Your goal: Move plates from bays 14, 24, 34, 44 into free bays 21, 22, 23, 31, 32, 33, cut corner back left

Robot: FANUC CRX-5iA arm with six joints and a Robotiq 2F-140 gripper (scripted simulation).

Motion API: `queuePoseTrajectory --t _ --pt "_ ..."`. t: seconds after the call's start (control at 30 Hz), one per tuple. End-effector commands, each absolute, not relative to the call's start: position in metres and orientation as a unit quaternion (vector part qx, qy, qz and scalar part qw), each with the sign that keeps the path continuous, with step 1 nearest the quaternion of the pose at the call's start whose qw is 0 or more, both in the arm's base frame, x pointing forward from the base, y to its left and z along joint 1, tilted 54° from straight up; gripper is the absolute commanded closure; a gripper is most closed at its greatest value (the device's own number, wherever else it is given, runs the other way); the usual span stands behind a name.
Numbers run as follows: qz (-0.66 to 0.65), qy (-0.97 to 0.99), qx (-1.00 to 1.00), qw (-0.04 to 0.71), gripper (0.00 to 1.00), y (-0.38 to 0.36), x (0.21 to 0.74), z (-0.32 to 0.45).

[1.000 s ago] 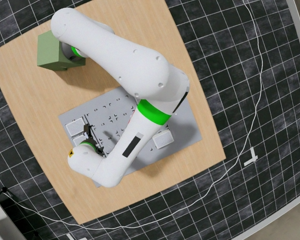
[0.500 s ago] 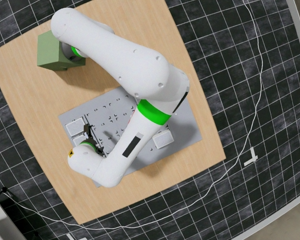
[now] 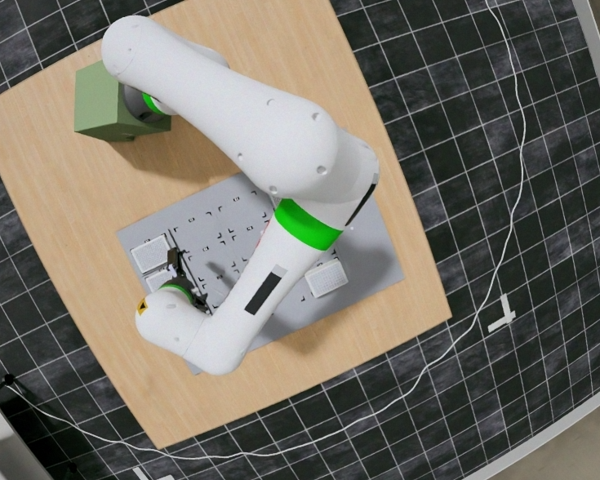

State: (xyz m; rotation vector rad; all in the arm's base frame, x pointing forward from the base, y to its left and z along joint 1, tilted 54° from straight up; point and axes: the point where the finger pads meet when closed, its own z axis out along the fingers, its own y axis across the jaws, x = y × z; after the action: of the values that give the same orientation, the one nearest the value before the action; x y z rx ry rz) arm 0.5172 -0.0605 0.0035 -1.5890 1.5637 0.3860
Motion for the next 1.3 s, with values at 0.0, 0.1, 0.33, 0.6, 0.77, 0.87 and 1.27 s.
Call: queuePoseTrajectory --t 0.0,0.1,0.33,0.6,0.77,0.87,1.27 --pt "0.154 0.626 -0.636 0.425 0.00 -0.062 0.517 0.004" --pt "0.154 0.626 -0.636 0.425 0.00 -0.056 0.516 0.010" --pt "0.154 0.626 -0.636 0.425 0.00 -0.043 0.513 0.024" --pt "0.154 0.626 -0.636 0.425 0.00 -0.022 0.507 0.047" --pt "0.154 0.626 -0.636 0.425 0.00 -0.008 0.504 0.062" --pt "0.154 0.626 -0.636 0.425 0.00 -0.003 0.502 0.068" --pt "0.154 0.626 -0.636 0.425 0.00 0.026 0.495 0.100"
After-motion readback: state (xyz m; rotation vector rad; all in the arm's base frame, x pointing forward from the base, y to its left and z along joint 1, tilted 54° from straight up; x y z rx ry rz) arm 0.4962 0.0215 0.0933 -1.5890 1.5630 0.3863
